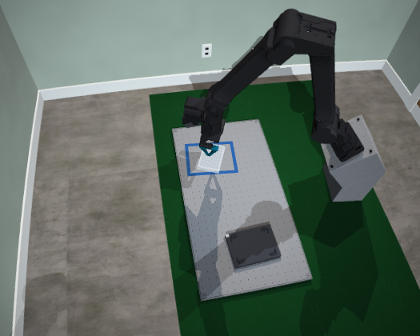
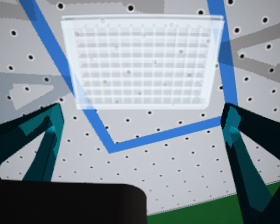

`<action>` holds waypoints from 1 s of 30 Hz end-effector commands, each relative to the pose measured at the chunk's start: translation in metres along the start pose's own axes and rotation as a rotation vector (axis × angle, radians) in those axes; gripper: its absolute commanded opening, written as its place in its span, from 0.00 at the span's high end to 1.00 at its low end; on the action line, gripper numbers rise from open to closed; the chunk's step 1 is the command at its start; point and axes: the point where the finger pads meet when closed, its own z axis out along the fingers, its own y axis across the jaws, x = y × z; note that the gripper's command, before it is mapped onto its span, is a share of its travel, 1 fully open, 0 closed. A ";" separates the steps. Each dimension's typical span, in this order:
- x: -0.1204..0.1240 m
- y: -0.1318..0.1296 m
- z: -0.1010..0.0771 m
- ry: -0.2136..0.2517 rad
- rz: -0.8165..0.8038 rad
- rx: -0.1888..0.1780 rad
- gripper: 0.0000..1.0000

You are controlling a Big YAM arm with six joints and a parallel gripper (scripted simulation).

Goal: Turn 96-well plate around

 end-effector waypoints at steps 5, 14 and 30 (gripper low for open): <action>-0.004 -0.006 -0.004 -0.003 0.192 0.006 0.00; -0.004 -0.006 -0.004 -0.004 0.493 0.006 0.00; -0.003 -0.006 -0.004 -0.004 0.960 0.007 0.00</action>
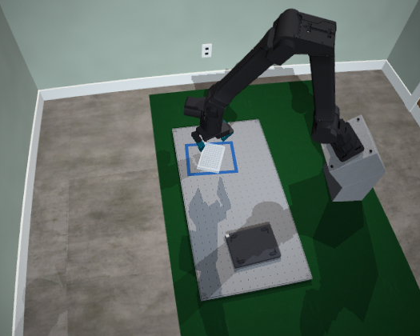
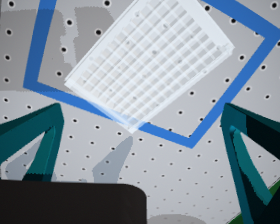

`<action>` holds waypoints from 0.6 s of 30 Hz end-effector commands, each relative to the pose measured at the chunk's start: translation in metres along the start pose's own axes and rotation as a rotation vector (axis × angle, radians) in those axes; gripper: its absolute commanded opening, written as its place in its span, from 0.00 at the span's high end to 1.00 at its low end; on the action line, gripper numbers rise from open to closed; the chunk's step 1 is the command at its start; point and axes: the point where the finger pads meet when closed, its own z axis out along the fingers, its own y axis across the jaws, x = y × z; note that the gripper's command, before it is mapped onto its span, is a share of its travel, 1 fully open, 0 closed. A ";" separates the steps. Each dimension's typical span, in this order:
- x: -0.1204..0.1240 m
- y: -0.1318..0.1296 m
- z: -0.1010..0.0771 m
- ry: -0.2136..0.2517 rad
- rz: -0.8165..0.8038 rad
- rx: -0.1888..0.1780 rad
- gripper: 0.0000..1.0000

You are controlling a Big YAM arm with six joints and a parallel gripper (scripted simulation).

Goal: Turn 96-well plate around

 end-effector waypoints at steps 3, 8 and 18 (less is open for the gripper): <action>-0.007 -0.002 -0.004 -0.006 0.194 0.004 0.00; -0.007 -0.002 -0.004 -0.007 0.361 0.004 0.00; -0.006 -0.003 -0.004 -0.007 0.694 0.005 0.00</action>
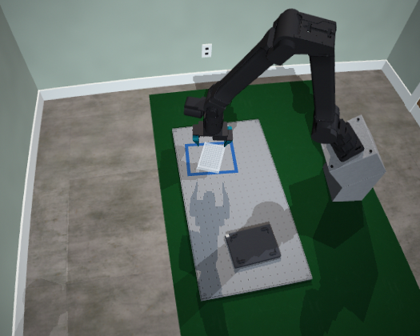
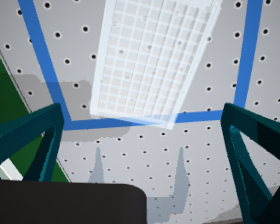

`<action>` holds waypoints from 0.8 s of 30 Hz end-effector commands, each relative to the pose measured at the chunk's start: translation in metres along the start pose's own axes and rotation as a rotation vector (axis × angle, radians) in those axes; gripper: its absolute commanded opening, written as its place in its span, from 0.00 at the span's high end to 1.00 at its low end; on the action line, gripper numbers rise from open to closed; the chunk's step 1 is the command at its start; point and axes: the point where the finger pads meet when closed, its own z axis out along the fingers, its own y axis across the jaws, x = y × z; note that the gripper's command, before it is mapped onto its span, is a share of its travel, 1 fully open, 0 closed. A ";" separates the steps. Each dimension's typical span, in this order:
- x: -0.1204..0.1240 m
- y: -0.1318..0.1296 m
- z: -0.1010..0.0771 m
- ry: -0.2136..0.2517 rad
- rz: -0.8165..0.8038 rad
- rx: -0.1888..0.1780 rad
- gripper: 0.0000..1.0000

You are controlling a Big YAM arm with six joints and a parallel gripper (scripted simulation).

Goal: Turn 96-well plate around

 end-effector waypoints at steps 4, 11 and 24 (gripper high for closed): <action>-0.007 0.001 -0.004 -0.008 0.228 0.003 0.00; -0.007 0.001 -0.004 -0.008 0.266 0.003 0.00; -0.006 0.001 -0.004 -0.008 0.264 0.003 0.00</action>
